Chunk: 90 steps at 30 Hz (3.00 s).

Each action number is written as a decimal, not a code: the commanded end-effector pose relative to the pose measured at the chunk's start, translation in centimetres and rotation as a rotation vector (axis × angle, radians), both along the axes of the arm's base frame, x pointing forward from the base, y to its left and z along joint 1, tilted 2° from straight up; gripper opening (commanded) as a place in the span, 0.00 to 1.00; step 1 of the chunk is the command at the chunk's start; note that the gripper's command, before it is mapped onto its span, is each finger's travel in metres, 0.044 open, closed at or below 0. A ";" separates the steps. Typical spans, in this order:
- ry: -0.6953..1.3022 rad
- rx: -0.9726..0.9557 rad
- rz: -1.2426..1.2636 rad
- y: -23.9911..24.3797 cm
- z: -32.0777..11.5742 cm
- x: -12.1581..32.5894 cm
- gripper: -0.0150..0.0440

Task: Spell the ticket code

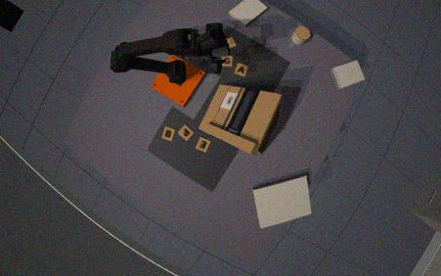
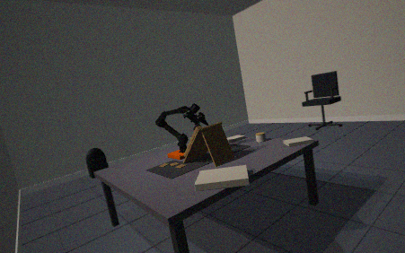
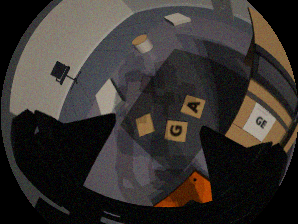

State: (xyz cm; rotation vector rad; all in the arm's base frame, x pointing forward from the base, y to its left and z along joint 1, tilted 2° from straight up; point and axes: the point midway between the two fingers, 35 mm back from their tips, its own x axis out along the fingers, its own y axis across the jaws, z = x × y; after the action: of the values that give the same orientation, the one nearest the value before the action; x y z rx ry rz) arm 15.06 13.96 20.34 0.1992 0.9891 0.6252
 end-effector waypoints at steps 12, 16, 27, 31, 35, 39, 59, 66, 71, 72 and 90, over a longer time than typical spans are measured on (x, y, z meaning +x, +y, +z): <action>-0.394 -0.340 -0.648 -15.4 -3.5 3.0 1.00; -0.394 -0.340 -0.648 -15.4 -3.5 3.0 1.00; -0.394 -0.340 -0.648 -15.4 -3.5 3.0 1.00; -0.401 -0.462 -0.502 -15.5 -1.4 3.1 1.00; -0.414 -0.631 -0.250 -15.6 1.8 3.7 1.00; -0.450 -0.770 0.017 -15.7 4.9 4.5 1.00; -0.662 -1.039 0.799 -16.7 12.6 7.7 1.00; -0.662 -1.039 0.799 -16.7 12.6 7.7 1.00; -0.662 -1.039 0.799 -16.7 12.6 7.7 1.00; -0.662 -1.039 0.799 -16.7 12.6 7.7 1.00; -0.663 -1.037 0.798 -13.7 13.5 6.7 1.00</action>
State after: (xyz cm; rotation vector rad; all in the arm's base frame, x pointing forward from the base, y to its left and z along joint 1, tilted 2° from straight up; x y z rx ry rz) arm 22.45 -0.61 33.24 -1.2943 0.6035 0.7515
